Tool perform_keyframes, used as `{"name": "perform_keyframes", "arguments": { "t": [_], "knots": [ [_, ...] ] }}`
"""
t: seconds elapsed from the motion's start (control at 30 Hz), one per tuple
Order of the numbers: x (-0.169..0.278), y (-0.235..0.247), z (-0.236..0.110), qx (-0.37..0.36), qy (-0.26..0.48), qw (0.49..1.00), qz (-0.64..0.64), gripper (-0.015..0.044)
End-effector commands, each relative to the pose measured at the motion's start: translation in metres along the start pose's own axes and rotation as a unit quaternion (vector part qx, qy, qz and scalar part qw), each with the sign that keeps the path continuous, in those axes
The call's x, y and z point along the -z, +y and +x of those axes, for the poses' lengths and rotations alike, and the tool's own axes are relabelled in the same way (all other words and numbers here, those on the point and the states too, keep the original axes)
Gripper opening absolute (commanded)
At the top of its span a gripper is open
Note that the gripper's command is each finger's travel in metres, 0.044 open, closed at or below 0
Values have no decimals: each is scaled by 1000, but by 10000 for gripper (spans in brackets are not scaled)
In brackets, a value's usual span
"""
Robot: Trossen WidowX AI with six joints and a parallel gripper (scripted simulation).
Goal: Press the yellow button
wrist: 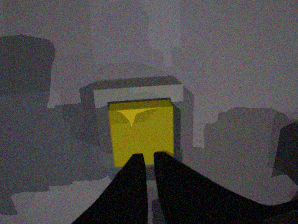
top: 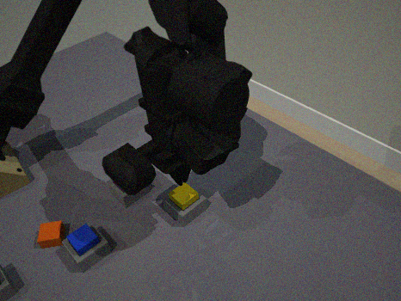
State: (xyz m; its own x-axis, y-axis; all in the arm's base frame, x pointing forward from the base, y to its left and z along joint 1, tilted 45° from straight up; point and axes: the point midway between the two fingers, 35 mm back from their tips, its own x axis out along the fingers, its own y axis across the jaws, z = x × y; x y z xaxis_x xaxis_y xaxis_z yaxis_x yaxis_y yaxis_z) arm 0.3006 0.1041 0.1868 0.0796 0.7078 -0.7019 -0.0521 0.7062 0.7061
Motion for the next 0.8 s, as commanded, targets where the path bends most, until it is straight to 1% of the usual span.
{"name": "perform_keyframes", "arguments": {
  "t": [0.0,0.57,0.77],
  "knots": [
    [0,0,5,-2,0,1000,2,20],
    [0,1,32,-3,-1,1000,2,20],
    [0,1,33,-3,-1,1000,2,20]
  ]
}}
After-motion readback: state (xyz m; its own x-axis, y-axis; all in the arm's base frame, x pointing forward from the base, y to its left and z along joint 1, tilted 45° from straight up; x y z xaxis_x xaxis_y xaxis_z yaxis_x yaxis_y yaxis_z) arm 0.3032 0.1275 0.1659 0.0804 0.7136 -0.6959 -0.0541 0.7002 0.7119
